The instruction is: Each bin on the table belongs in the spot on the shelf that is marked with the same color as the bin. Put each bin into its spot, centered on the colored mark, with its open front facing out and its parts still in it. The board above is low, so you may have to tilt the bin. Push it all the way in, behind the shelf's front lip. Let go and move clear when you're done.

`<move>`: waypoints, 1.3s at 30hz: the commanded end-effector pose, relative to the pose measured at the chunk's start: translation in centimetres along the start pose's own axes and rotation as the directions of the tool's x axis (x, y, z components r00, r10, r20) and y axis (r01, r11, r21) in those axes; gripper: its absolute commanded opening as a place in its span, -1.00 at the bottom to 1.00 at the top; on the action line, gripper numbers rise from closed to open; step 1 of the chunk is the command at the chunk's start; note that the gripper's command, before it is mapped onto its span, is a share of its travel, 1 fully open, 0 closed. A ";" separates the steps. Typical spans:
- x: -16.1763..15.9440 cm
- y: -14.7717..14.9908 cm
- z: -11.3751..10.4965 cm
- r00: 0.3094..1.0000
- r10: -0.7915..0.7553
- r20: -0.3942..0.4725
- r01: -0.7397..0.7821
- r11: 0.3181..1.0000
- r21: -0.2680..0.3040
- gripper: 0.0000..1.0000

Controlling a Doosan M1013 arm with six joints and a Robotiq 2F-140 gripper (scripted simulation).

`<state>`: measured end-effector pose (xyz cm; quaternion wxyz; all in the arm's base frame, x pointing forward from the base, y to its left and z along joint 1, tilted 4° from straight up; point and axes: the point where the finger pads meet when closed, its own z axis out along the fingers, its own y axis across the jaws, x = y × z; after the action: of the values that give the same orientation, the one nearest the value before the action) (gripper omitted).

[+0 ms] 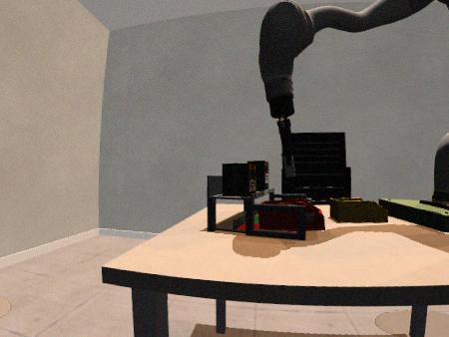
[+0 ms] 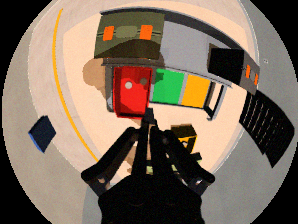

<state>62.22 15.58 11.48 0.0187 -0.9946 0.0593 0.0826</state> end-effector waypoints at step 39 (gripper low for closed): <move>-5.3 -2.5 1.5 0.770 0.637 -0.038 -0.637 0.771 0.026 -0.80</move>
<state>58.06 18.24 11.06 0.0020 -0.9407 0.3321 0.0692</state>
